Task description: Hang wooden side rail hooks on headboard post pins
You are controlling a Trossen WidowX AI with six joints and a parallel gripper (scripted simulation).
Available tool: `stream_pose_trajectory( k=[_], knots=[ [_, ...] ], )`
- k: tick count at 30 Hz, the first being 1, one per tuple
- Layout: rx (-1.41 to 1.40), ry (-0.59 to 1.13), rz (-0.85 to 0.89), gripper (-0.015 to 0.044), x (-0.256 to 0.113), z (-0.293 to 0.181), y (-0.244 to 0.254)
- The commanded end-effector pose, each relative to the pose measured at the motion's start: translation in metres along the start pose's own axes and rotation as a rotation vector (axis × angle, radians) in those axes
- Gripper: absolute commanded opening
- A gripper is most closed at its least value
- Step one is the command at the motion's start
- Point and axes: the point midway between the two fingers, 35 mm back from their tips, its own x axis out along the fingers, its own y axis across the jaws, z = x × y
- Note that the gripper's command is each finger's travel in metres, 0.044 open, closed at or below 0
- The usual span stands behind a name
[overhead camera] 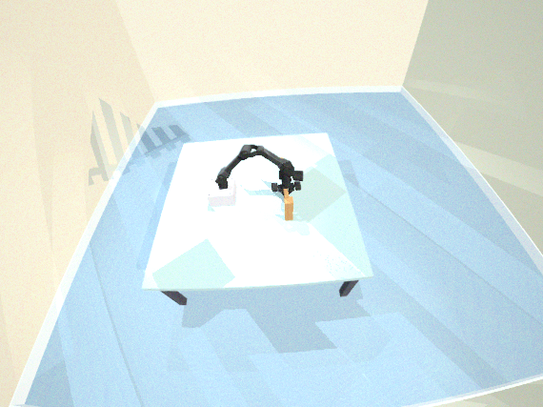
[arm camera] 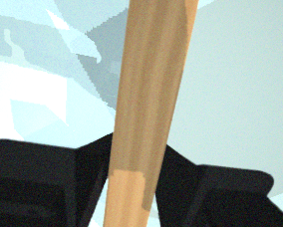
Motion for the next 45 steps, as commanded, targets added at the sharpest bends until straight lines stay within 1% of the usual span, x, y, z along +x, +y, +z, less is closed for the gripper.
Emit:
stream_pose_trajectory(
  k=[1,45],
  knots=[
    [-0.001,-0.001,-0.02,0.0,-0.0061,-0.0019,-0.0052],
    [-0.001,0.0,-0.02,0.0,-0.0013,-0.0068,-0.0066]
  ],
)
